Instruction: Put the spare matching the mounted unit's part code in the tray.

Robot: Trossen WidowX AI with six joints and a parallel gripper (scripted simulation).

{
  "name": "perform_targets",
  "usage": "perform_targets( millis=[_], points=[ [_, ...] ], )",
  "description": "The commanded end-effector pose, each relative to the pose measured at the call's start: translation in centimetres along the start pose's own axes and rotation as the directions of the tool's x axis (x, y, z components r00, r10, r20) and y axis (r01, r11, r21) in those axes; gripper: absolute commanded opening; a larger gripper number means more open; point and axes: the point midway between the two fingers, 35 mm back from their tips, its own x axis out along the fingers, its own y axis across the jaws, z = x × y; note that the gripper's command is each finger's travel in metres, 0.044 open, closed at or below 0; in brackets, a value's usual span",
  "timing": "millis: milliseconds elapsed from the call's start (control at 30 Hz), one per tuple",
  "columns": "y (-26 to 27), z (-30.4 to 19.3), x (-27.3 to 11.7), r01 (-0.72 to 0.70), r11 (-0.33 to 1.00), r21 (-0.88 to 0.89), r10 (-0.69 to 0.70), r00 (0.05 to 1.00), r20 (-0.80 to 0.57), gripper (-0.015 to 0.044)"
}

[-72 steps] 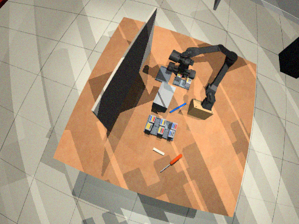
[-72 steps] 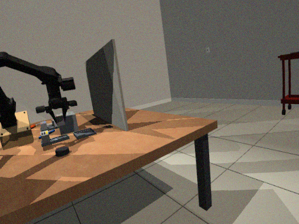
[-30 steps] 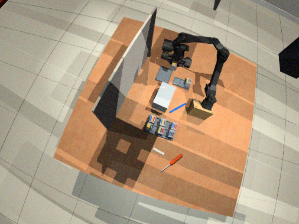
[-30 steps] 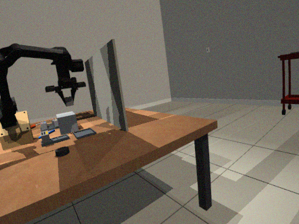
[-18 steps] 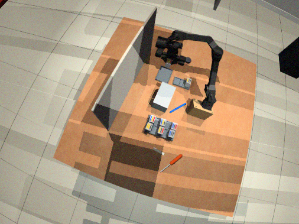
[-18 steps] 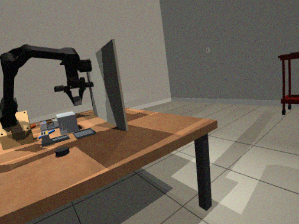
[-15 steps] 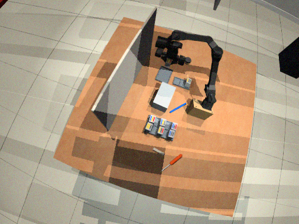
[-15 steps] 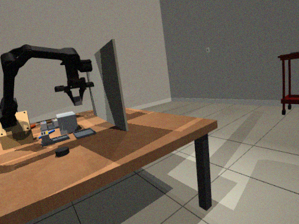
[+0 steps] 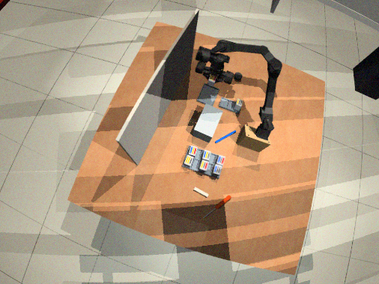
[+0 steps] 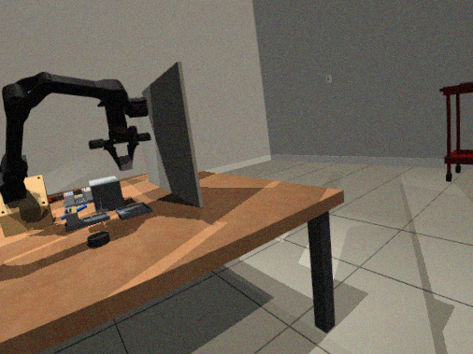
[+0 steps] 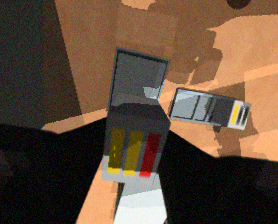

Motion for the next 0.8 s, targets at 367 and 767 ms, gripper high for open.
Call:
perform_targets(
  millis=[367,767],
  points=[
    [0.2,0.0,1.5,0.001,1.000,-0.002,-0.001,1.000,-0.001,0.0000],
    [0.4,-0.1,2.6,0.001,1.000,-0.002,-0.001,1.000,-0.003,0.0000]
  ],
)
